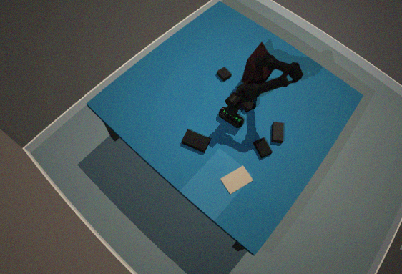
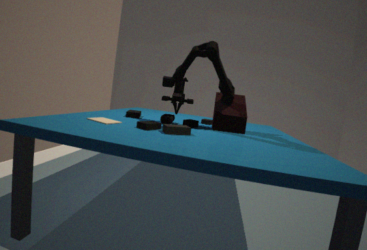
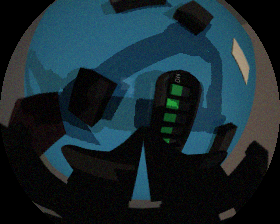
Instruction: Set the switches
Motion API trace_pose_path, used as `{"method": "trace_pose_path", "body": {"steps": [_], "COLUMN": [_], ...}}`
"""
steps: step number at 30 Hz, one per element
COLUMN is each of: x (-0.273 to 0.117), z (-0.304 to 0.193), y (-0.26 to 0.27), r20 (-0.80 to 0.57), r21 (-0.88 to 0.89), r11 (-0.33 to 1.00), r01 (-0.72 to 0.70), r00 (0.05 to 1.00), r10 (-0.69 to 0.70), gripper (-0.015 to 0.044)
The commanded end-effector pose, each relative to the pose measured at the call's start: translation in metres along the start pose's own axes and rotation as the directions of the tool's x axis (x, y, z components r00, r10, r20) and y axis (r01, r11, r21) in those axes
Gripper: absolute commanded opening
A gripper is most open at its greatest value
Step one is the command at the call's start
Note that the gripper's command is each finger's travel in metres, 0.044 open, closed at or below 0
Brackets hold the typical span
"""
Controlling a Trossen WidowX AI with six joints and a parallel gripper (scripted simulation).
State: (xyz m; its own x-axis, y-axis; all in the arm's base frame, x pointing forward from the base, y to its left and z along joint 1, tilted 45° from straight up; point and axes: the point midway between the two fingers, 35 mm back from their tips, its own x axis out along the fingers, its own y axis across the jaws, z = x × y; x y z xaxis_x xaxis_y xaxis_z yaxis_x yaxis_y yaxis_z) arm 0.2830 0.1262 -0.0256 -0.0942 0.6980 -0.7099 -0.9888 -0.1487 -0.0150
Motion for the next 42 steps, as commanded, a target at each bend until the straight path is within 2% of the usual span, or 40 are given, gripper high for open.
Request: {"method": "trace_pose_path", "body": {"steps": [1, 13, 19, 25, 37, 42], "x": [0.000, 0.001, -0.047, -0.049, -0.049, -0.049], "z": [0.001, 0.000, 0.000, -0.001, -0.001, -0.001], "y": [-0.001, 0.000, 0.000, 0.000, 0.000, 0.000], "r20": [0.003, 0.000, -0.002, -0.003, -0.003, -0.003], "r21": [0.004, 0.000, 0.001, 0.001, 0.001, 0.001], "r11": [1.000, 1.000, 1.000, 1.000, 1.000, 1.000], "r01": [0.003, 0.000, -0.001, -0.001, -0.001, -0.001], "r00": [1.000, 1.000, 1.000, 1.000, 1.000, 1.000], "r10": [-0.003, 0.000, 0.001, 0.001, 0.001, 0.001], "gripper": [0.0000, 0.0000, 0.0158, 0.0315, 0.0000, 0.0000]}}
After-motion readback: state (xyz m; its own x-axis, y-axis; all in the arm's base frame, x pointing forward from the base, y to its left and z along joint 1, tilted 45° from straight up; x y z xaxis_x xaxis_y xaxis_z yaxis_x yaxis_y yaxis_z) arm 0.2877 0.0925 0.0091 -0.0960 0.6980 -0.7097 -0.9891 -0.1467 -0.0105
